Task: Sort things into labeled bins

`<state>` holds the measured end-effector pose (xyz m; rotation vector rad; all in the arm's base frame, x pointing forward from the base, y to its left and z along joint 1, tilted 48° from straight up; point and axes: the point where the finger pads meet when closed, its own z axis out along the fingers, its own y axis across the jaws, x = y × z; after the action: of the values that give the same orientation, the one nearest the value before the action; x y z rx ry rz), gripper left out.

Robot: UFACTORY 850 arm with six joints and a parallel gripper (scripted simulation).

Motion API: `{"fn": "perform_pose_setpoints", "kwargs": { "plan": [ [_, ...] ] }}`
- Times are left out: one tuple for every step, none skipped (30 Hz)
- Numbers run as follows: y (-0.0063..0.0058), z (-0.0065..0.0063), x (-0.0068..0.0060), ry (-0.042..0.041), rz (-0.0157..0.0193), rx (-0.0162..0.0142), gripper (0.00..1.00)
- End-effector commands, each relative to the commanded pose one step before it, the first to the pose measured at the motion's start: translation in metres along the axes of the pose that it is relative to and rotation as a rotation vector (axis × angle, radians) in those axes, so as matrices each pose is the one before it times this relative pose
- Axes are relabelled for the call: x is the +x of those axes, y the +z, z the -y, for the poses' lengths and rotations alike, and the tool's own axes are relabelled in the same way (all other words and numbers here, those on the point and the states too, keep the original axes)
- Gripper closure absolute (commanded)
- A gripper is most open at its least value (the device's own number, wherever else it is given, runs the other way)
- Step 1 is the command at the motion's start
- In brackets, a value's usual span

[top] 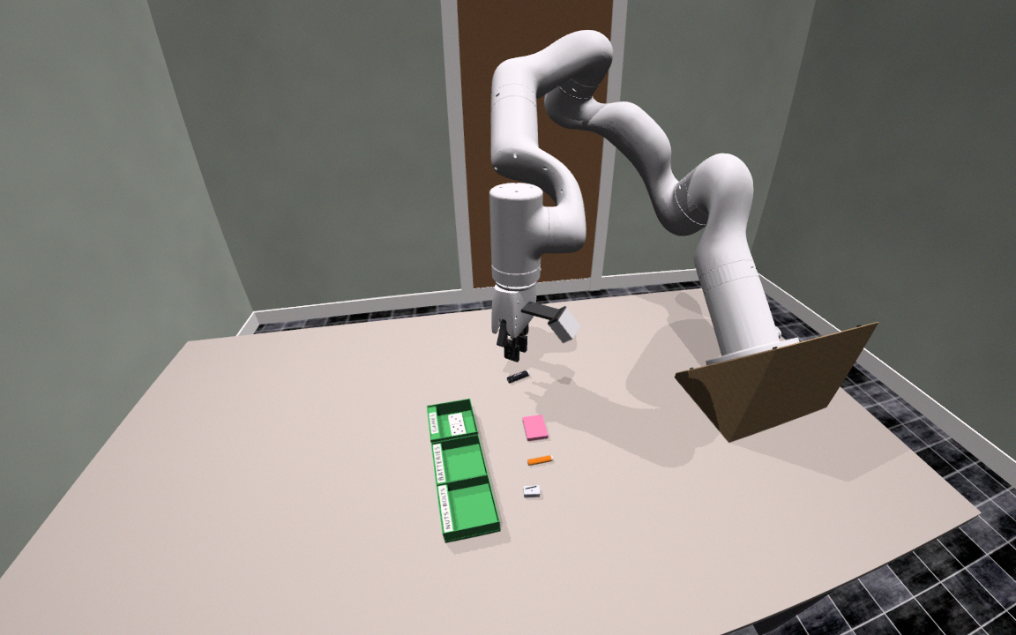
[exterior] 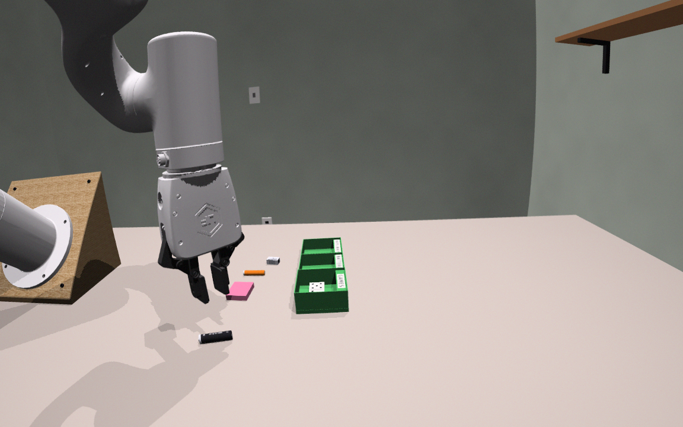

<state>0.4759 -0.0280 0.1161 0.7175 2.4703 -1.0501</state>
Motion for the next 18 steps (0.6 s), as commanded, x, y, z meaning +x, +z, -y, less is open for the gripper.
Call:
{"fn": "perform_pose_setpoints", "kwargs": {
  "plan": [
    [-0.00273,0.01009,0.00067,-0.15626,-0.00269,-0.00661,0.72],
    [0.00001,0.00000,0.00001,-0.03366,0.00101,-0.00029,0.72],
    [0.00001,0.00000,0.00001,-0.03381,0.00114,-0.00057,0.72],
    [0.00001,0.00000,0.00001,-0.03397,0.00120,-0.00070,0.72],
    [0.00000,0.00000,0.00000,0.00000,0.00000,0.00000,0.72],
    [0.00000,0.00000,0.00000,0.00000,0.00000,0.00000,0.72],
    [-0.00001,0.00000,-0.00001,-0.09931,0.00244,-0.00267,0.72],
    [0.00001,0.00000,0.00001,-0.02388,0.00105,-0.00026,0.72],
    [0.00001,0.00000,0.00001,-0.02330,0.00093,-0.00029,0.72],
    [0.00001,0.00000,0.00001,-0.03169,0.00097,-0.00052,0.72],
    [0.00000,0.00000,0.00001,-0.03520,0.00106,-0.00055,0.72],
    [0.00000,0.00000,0.00001,-0.03498,0.00110,-0.00047,0.72],
    [-0.00005,0.00001,-0.00005,-0.03415,0.00107,-0.00039,0.72],
    [0.00005,0.00000,0.00005,-0.03380,0.00072,-0.00049,0.72],
    [-0.00001,0.00002,-0.00002,-0.03380,0.00040,-0.00055,0.72],
    [-0.00001,0.00001,-0.00002,-0.03384,0.00028,-0.00055,0.72],
    [-0.00001,0.00001,-0.00002,-0.03382,0.00011,-0.00058,0.72],
    [-0.00001,0.00001,-0.00002,-0.03373,-0.00012,-0.00063,0.72]
  ]
}}
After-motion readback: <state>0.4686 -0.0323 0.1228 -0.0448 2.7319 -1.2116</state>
